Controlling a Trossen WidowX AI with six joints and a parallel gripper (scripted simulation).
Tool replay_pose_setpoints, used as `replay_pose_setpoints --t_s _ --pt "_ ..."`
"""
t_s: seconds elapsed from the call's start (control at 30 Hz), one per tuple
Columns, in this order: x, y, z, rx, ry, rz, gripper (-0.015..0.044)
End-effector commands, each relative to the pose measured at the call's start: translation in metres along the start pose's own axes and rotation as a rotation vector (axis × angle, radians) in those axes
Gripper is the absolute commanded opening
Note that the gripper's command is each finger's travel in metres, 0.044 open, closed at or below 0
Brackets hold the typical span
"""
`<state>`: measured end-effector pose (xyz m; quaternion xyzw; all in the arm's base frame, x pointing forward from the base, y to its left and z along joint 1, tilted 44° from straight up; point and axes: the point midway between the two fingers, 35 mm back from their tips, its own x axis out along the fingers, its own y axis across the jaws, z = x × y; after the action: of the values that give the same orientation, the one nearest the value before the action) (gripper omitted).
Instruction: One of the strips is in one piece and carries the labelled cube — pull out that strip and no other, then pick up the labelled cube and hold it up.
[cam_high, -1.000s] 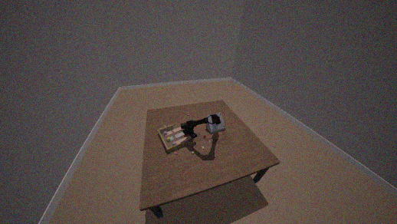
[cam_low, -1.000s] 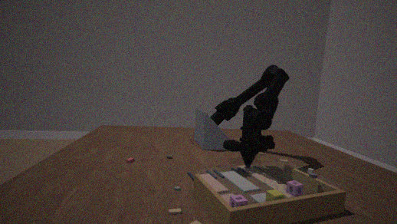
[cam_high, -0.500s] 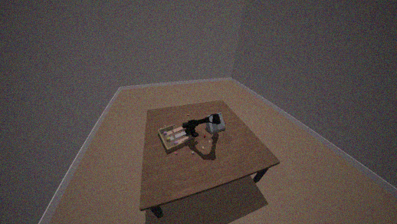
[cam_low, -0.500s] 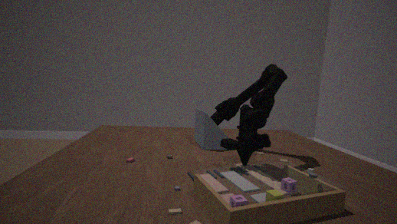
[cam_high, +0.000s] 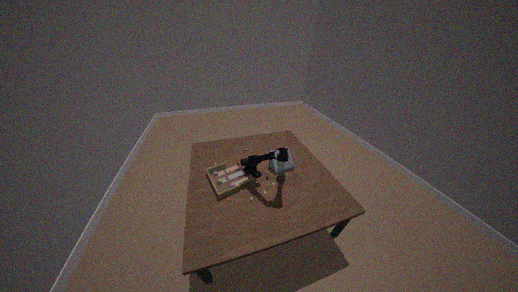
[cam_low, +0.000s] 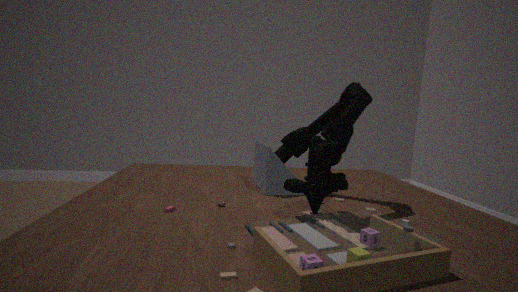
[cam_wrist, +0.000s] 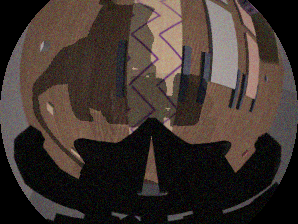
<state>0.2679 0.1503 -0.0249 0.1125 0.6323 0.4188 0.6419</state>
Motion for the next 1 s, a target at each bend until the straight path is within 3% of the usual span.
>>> replay_pose_setpoints --t_s 0.0,0.97 --pt "0.004 0.001 -0.013 0.008 0.020 0.006 0.0000" --pt "0.003 0.002 -0.057 0.010 0.022 0.006 0.0000"
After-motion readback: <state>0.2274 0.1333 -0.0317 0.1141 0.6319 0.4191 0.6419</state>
